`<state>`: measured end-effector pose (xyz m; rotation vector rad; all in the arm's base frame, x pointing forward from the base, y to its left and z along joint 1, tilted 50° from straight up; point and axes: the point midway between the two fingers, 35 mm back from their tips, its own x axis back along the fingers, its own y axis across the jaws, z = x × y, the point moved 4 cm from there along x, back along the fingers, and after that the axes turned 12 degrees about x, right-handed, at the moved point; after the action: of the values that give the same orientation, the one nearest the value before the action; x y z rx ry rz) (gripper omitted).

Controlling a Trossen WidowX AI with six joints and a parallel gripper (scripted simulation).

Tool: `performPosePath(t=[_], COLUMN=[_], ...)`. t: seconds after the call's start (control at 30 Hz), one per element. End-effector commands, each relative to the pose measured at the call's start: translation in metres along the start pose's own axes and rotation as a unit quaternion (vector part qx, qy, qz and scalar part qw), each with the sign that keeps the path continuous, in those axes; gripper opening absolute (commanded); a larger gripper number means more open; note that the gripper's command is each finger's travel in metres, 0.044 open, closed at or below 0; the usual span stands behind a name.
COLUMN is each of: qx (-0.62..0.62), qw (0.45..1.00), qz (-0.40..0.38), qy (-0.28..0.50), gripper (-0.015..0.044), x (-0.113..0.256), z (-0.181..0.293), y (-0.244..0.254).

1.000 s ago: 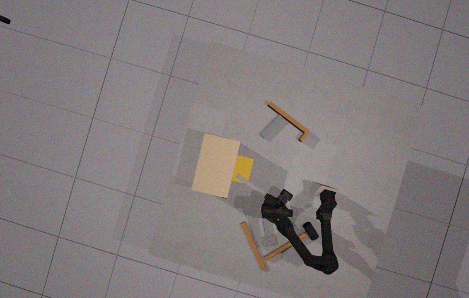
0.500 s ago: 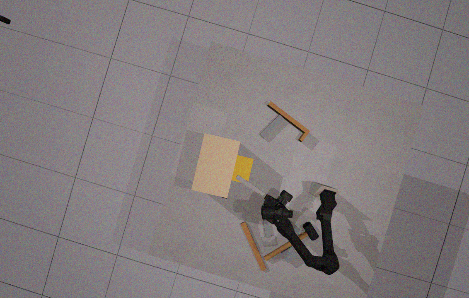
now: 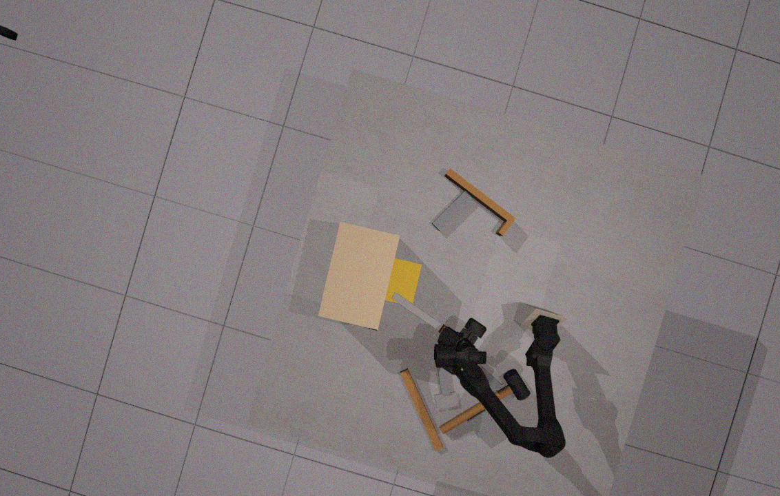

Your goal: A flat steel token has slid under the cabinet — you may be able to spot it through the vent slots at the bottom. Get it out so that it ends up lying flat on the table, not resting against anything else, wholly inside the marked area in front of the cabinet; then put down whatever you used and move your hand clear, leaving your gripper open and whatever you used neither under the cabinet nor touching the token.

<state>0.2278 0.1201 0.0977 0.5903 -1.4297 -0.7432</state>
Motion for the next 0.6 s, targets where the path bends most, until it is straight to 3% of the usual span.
performPosePath(t=[0.0,0.37,0.57], qx=[0.009,0.008,0.0], qw=[1.0,1.0,1.0], qz=[-0.005,-0.005,0.0], qy=[-0.003,-0.003,0.0], gripper=[0.0,0.0,0.0157], x=[0.0019,0.002,0.0], z=[-0.0017,-0.0019,-0.0005], y=[0.0081,0.0097,0.0051])
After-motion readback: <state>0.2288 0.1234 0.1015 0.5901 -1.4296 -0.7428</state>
